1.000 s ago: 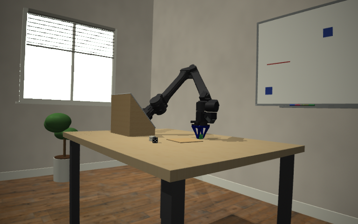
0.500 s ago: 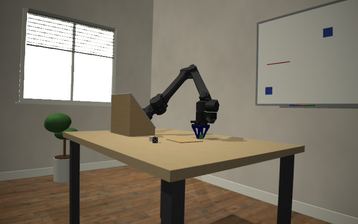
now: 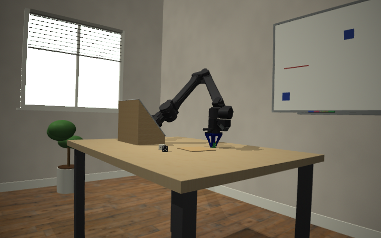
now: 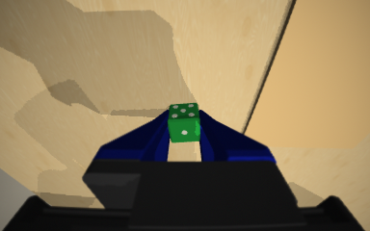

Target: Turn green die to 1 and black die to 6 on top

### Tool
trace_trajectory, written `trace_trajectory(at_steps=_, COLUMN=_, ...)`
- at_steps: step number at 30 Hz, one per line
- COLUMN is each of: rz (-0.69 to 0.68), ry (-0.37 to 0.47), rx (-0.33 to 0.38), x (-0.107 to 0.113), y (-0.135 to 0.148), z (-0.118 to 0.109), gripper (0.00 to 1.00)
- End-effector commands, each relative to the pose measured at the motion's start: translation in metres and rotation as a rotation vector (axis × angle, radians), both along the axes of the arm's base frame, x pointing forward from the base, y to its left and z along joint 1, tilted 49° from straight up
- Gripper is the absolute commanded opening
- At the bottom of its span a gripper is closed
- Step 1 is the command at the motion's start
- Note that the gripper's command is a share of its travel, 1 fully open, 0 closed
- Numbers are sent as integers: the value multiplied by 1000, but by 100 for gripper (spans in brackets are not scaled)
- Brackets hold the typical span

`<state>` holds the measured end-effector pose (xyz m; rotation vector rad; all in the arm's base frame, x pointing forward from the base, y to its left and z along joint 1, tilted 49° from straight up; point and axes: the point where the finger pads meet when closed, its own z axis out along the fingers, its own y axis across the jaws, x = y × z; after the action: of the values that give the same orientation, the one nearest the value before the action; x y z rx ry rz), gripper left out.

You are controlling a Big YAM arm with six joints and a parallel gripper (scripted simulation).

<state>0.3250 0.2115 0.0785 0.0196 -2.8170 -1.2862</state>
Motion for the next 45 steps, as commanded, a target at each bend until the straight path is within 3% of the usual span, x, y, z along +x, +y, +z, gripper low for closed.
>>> trace_trajectory(at_steps=1, rz=-3, ry=-4, rx=0, x=2, y=2, z=1, gripper=20)
trace_trajectory(at_steps=31, rz=-3, ry=-4, rx=0, x=2, y=2, z=1, gripper=20)
trace_trajectory(at_steps=35, rz=-17, ry=-48, rx=10, x=17, y=-10, z=21, gripper=20)
trace_trajectory(at_steps=45, rz=-18, ry=-53, rx=7, x=19, y=-49, z=56, gripper=20)
